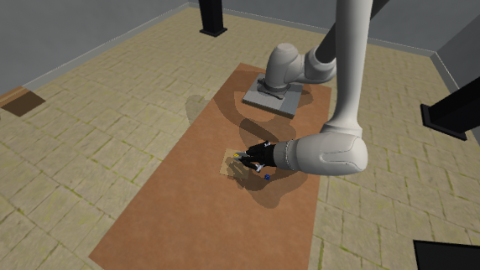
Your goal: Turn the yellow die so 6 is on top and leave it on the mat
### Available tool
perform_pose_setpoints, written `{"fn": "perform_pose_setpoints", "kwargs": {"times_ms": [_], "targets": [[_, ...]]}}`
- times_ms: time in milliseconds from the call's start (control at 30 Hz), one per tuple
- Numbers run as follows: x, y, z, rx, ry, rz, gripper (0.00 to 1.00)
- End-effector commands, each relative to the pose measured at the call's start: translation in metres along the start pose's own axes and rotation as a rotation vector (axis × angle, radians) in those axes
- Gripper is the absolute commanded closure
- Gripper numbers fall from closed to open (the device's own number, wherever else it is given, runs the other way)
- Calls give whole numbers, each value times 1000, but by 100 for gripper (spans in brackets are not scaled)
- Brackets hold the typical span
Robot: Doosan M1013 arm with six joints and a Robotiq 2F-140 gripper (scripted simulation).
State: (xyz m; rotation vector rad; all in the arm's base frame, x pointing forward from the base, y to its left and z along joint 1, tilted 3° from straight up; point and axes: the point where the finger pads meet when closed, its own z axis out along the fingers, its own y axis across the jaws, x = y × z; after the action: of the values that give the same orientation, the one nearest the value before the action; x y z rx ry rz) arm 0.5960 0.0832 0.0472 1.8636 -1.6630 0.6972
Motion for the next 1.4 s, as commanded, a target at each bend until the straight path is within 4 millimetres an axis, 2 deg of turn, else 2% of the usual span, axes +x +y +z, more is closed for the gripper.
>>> {"fn": "perform_pose_setpoints", "kwargs": {"times_ms": [0,133,400,667,967,1233,1367], "targets": [[1,1,1,-5,-106,-3,91],[4,-1,-1,5,-208,0,91],[8,0,0,3,-227,-1,91],[12,0,1,2,-453,-2,91],[17,0,3,3,-489,-2,91],[20,0,5,1,-713,-3,91],[24,-1,8,6,-735,-1,91]]}}
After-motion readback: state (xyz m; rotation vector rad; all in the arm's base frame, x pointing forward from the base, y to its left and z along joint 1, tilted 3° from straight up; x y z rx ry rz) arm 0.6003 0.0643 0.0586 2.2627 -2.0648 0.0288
